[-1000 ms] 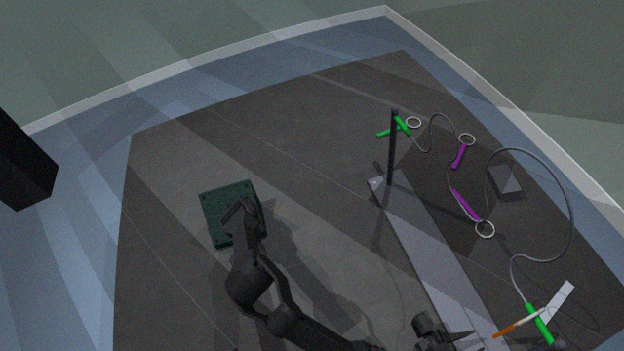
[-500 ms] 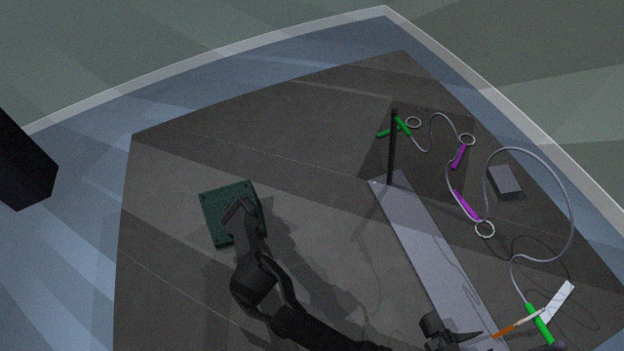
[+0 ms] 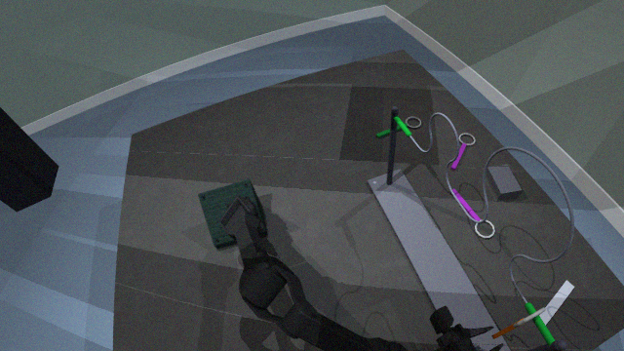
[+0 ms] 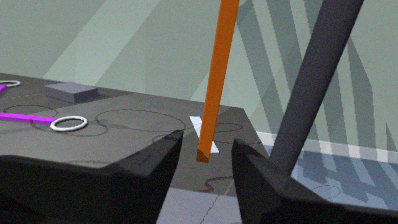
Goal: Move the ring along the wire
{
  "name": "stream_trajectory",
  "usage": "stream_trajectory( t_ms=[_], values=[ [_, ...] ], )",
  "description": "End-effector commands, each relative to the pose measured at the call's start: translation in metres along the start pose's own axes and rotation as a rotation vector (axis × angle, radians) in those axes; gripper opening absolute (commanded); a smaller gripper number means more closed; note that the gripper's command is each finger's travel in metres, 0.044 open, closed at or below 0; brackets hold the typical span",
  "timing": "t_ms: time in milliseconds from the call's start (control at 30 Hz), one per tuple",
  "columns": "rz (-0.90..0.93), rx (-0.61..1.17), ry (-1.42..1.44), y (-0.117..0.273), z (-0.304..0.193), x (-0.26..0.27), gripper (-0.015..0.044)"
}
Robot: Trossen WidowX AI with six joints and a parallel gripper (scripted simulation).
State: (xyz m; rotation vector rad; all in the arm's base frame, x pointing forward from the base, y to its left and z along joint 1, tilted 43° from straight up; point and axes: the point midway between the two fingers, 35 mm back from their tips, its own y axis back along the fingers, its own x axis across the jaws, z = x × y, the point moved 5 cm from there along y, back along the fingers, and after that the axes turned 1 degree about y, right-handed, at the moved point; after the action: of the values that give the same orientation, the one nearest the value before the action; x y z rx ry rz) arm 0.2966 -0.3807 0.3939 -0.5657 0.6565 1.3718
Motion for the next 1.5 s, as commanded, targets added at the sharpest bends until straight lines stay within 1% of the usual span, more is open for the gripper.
stream_trajectory(
  t_ms=[0, 700, 1467],
  values=[
    [-0.004, -0.002, 0.002, -0.006, 0.002, -0.002, 0.016],
    [-0.006, -0.005, 0.0, -0.038, 0.003, 0.0, 0.016],
    [-0.006, -0.005, 0.0, -0.038, 0.003, 0.0, 0.016]
  ],
)
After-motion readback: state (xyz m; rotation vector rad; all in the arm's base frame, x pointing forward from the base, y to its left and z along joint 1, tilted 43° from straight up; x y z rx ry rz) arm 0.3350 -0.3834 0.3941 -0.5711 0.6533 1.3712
